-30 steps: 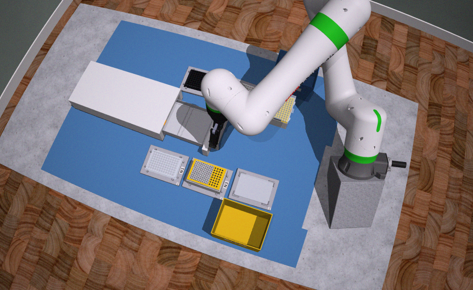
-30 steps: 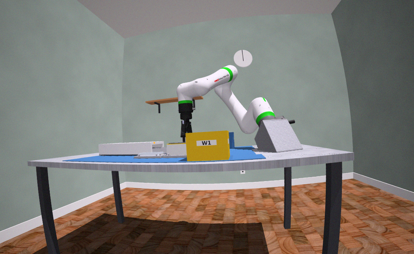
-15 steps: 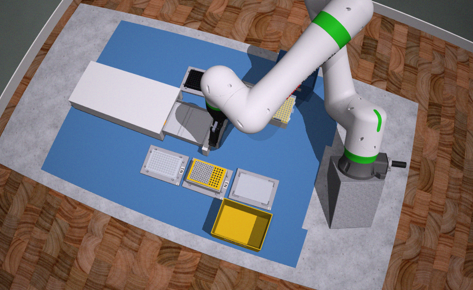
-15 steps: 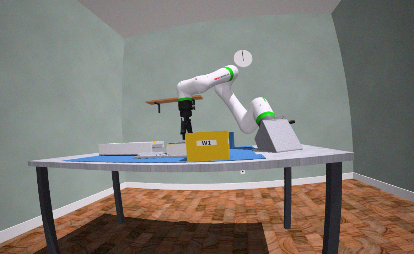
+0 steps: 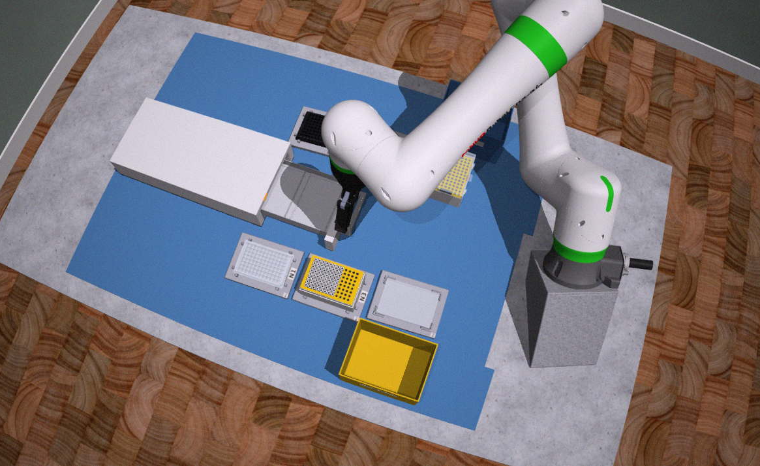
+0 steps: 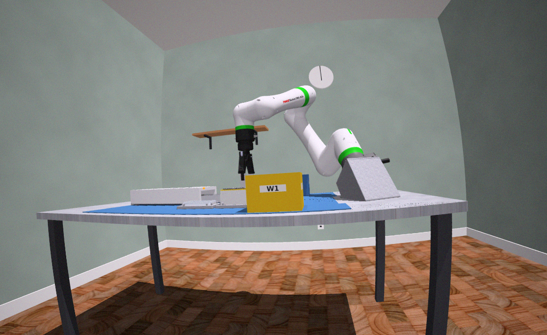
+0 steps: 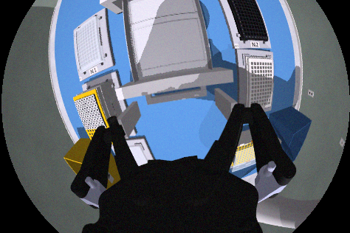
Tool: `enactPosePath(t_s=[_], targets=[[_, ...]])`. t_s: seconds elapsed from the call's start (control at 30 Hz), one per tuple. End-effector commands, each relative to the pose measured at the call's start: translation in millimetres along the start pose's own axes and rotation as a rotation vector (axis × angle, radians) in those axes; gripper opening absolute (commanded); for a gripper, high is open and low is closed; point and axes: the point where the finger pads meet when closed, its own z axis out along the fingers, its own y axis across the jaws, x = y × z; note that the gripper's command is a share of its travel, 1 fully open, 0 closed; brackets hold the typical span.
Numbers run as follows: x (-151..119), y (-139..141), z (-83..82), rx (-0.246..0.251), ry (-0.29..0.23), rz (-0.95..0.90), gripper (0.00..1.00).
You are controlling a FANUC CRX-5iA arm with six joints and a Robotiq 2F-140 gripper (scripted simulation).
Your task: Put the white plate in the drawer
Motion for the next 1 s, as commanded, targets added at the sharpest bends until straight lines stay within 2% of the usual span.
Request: enactPosePath(t_s=[0.0, 0.97], targets=[[0, 0, -5.7, 0.0, 0.0, 0.0, 0.87], [0, 0, -39.0, 0.0, 0.0, 0.0, 0.87]])
